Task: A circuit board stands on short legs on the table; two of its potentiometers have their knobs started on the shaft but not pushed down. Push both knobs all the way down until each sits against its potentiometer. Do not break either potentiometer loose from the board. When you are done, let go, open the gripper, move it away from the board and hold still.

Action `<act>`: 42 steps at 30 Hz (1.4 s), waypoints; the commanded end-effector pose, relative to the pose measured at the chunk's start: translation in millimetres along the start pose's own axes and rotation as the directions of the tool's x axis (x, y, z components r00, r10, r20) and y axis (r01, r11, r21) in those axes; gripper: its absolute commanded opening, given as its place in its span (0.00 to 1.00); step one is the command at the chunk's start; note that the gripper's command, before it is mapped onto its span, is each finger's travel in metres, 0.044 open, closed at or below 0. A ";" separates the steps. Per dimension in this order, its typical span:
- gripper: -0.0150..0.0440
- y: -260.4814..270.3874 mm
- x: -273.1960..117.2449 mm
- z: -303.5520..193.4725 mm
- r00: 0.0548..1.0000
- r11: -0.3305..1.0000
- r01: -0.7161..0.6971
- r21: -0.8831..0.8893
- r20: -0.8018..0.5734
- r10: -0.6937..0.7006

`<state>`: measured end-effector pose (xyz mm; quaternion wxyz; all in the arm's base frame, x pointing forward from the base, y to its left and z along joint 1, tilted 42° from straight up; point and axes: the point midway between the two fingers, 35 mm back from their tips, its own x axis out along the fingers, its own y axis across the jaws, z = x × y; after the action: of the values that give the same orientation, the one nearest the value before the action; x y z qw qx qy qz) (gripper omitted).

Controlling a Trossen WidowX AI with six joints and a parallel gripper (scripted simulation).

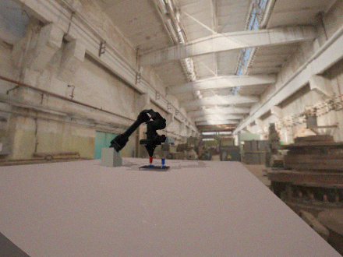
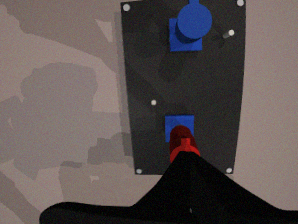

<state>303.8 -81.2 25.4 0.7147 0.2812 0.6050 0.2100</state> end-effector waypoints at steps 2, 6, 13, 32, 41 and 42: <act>0.25 0.2 0.0 -0.2 1.000 1.000 -0.002 0.003 -0.001 0.002; 0.25 0.2 1.2 -0.2 1.000 1.000 -0.002 0.003 -0.001 0.002; 0.25 0.2 2.7 -0.2 1.000 1.000 -0.002 0.003 -0.001 0.002; 0.25 0.3 5.4 -0.2 1.000 1.000 -0.003 0.003 -0.001 0.003; 0.25 0.3 7.7 -0.2 1.000 1.000 -0.003 0.003 -0.001 0.003; 0.25 0.3 7.7 -0.2 1.000 1.000 -0.003 0.003 -0.001 0.003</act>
<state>304.2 -78.5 22.1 0.7151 0.2822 0.6047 0.2084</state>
